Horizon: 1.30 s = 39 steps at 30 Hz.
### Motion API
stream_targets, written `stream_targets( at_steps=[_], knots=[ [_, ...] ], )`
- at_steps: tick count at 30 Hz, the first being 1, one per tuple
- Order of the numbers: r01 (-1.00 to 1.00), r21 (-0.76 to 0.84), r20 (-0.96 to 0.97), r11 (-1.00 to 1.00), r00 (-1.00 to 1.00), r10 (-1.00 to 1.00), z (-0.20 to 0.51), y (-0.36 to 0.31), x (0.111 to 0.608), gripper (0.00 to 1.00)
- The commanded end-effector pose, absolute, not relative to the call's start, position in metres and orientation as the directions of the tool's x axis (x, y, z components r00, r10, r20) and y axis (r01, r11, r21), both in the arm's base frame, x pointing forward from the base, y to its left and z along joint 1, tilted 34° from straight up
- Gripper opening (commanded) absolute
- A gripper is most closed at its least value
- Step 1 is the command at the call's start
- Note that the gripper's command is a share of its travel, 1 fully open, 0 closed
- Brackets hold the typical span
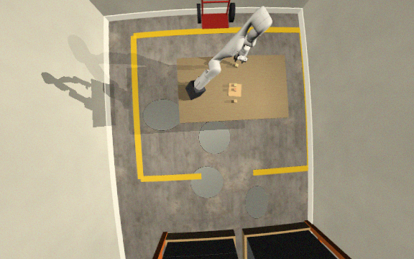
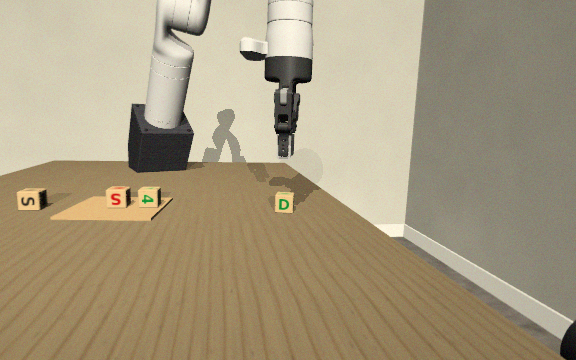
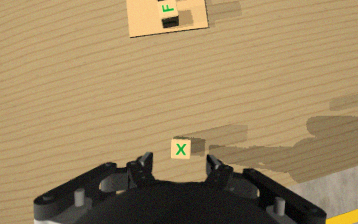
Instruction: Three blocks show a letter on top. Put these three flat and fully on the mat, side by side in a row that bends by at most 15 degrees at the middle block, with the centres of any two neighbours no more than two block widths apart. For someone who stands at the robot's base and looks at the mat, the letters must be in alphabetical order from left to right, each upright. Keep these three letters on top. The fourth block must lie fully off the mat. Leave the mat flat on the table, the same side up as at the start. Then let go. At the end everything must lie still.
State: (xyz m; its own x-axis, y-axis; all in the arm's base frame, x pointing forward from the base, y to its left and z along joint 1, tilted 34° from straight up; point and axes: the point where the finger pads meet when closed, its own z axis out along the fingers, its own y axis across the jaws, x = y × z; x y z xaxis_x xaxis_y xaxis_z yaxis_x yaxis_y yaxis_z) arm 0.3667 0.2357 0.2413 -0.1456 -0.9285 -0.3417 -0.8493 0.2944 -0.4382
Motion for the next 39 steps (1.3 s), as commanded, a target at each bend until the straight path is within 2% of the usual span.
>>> stream_targets(
  at_steps=[1,39],
  knots=[
    [-0.851,-0.436,-0.341,0.293,-0.145,-0.929,0.239,0.237,0.367,0.67],
    [-0.851,-0.436,-0.341,0.293,-0.145,-0.929,0.202,0.248,0.389,0.67]
  ],
)
